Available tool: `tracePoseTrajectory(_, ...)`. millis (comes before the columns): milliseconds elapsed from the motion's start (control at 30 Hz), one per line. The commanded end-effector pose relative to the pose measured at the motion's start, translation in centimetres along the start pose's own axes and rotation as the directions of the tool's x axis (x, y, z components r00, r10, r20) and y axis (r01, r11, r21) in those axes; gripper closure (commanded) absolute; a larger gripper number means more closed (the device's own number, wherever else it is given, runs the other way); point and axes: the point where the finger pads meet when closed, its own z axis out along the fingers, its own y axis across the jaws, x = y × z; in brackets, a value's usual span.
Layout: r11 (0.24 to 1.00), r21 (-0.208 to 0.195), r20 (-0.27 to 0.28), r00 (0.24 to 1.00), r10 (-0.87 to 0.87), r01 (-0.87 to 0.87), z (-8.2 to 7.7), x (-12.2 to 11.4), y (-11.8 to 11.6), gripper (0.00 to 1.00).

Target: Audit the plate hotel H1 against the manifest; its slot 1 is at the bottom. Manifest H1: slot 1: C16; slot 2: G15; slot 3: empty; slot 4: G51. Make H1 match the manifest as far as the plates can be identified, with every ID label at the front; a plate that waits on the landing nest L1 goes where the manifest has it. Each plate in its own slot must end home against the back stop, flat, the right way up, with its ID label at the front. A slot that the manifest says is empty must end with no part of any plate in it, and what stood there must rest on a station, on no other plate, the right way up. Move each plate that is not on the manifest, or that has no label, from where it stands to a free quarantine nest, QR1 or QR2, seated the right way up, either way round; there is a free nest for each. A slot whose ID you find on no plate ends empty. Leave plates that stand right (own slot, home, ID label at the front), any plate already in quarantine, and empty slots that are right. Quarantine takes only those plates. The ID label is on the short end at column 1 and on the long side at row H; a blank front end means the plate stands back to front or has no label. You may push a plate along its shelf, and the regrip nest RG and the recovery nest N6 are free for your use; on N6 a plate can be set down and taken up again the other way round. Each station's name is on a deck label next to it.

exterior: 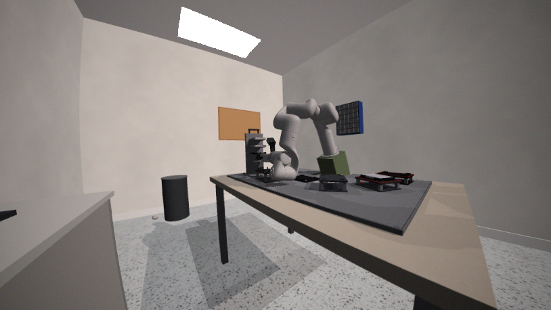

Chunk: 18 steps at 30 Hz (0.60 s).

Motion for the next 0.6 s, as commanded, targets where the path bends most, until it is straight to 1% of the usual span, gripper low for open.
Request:
tracePoseTrajectory(0,1.000,0.000,0.000,1.000,0.003,-0.003,-0.6,0.1,-0.1,0.00)
tracePoseTrajectory(133,1.000,0.000,0.000,1.000,0.003,-0.003,-1.2,0.1,-0.1,0.00)
tracePoseTrajectory(267,1.000,0.000,0.000,1.000,0.003,-0.003,-1.2,0.1,-0.1,0.00)
tracePoseTrajectory(467,1.000,-0.001,0.000,1.000,0.003,-0.003,-1.2,1.7,0.0,0.00)
tracePoseTrajectory(567,1.000,-0.001,0.000,1.000,0.003,-0.003,-1.2,2.0,0.1,0.00)
